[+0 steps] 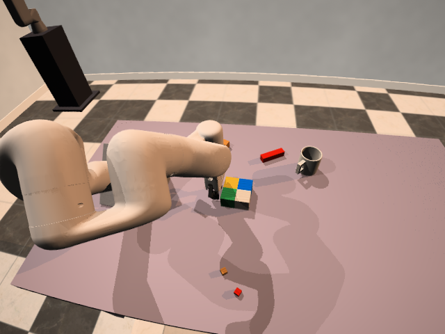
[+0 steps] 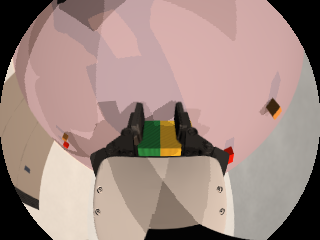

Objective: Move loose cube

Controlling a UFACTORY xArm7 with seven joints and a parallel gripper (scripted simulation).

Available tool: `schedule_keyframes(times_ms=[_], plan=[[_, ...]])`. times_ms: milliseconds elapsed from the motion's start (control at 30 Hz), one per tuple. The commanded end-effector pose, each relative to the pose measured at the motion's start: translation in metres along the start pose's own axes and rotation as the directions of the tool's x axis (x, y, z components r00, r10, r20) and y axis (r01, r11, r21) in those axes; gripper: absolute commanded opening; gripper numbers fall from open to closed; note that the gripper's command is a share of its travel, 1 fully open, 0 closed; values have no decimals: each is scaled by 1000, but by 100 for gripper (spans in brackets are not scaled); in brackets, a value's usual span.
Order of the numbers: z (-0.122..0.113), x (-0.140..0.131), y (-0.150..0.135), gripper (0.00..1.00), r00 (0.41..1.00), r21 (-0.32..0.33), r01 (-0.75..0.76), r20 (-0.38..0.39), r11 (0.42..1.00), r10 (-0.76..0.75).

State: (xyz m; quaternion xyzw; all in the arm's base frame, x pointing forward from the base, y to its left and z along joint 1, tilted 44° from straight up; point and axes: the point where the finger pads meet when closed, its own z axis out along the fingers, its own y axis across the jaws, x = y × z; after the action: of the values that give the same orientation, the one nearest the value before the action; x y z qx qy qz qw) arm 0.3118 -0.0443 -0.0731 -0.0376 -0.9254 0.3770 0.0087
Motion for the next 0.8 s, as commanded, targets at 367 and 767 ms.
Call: schedule_keyframes(times_ms=[367, 767], plan=[[-1, -2, 1, 46, 1000, -2, 1, 3, 1000, -1], [-1, -7, 2, 46, 1000, -2, 1, 3, 1000, -1]])
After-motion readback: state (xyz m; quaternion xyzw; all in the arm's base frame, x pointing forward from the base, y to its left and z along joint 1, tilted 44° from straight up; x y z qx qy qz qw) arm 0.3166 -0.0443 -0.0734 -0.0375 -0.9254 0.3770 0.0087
